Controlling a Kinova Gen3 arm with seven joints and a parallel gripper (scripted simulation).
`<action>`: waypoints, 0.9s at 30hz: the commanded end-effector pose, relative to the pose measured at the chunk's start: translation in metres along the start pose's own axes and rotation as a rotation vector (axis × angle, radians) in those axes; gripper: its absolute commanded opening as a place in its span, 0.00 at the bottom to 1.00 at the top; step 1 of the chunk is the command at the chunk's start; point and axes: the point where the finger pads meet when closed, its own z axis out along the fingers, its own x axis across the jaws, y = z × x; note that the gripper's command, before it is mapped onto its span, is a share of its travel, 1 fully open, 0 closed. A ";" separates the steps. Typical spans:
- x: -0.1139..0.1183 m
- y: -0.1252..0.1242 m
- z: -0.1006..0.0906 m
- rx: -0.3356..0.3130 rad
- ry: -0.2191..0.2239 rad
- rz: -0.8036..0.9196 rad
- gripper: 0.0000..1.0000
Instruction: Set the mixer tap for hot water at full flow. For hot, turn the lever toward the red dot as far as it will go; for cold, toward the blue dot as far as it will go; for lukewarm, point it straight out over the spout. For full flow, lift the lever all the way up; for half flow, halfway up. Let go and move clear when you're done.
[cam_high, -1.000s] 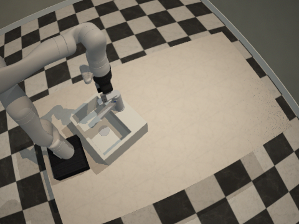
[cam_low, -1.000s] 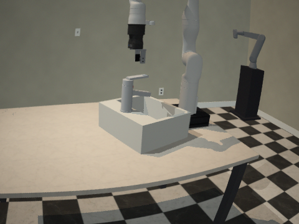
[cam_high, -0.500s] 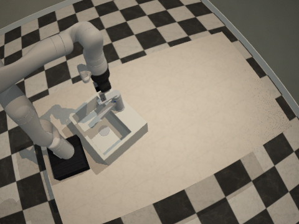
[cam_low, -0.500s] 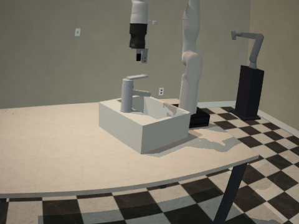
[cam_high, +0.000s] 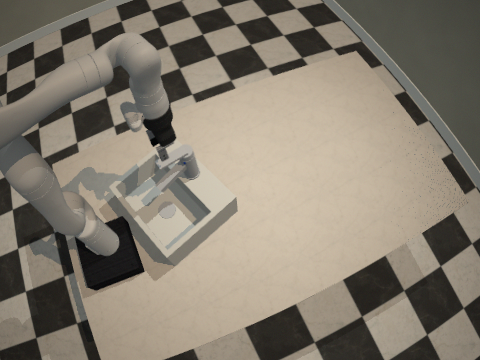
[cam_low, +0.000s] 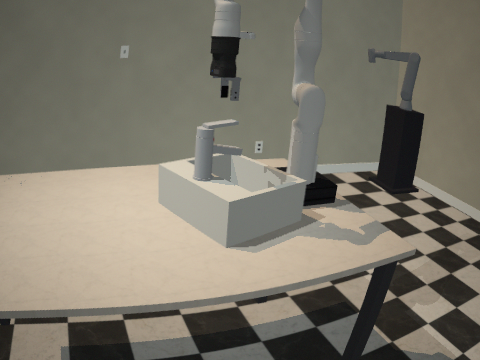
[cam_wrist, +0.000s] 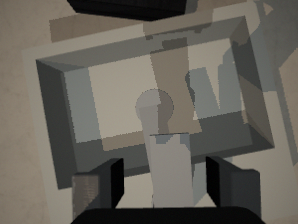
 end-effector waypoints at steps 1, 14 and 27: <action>0.001 0.000 -0.001 -0.004 -0.001 -0.002 1.00; 0.005 -0.002 -0.003 -0.010 -0.001 -0.033 1.00; 0.006 -0.002 -0.003 -0.011 -0.001 -0.038 0.00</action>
